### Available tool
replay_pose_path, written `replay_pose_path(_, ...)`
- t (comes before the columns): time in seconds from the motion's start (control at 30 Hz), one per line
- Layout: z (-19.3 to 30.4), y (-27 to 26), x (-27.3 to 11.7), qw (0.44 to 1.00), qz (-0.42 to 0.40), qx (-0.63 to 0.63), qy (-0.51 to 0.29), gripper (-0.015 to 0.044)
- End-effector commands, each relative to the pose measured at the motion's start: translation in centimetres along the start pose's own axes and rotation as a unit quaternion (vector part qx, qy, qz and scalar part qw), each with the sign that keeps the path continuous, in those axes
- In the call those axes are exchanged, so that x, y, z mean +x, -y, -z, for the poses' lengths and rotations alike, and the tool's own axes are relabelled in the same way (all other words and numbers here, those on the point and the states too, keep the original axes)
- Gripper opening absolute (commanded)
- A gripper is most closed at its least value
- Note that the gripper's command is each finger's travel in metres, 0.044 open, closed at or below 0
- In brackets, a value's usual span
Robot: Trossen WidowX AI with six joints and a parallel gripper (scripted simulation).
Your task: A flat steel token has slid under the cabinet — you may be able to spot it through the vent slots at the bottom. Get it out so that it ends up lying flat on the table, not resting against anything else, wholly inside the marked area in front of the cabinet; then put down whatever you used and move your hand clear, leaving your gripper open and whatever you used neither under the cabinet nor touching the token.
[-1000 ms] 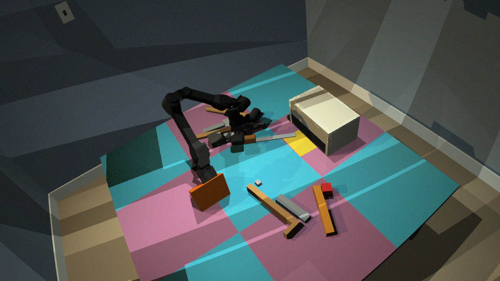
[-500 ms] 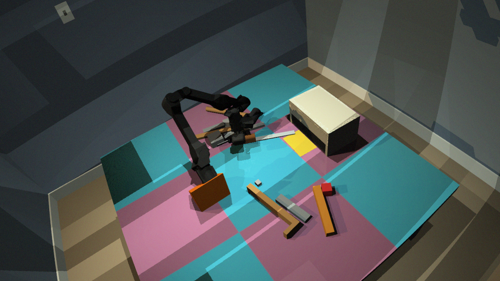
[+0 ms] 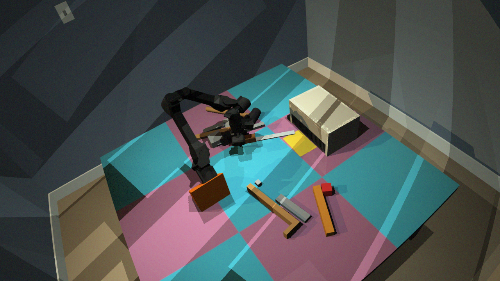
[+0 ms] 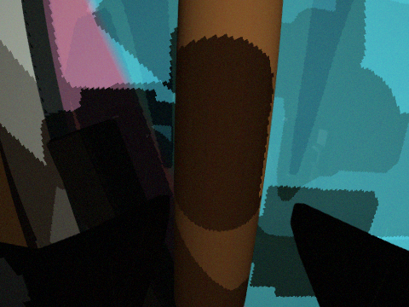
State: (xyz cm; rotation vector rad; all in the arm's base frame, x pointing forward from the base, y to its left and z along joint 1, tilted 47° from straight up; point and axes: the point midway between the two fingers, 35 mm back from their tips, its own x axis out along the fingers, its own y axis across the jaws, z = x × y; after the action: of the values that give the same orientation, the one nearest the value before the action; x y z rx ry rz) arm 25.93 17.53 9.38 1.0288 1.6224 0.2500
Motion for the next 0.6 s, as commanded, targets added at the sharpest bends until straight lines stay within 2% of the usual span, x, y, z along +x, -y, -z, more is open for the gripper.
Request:
replay_pose_path(0.0, 0.00, 0.00, 0.00, 1.000, -0.005, 0.000, -0.001, 0.0270)
replay_pose_path(0.57, 0.12, -0.72, 0.39, 1.000, -0.005, -0.007, -0.001, 0.0270)
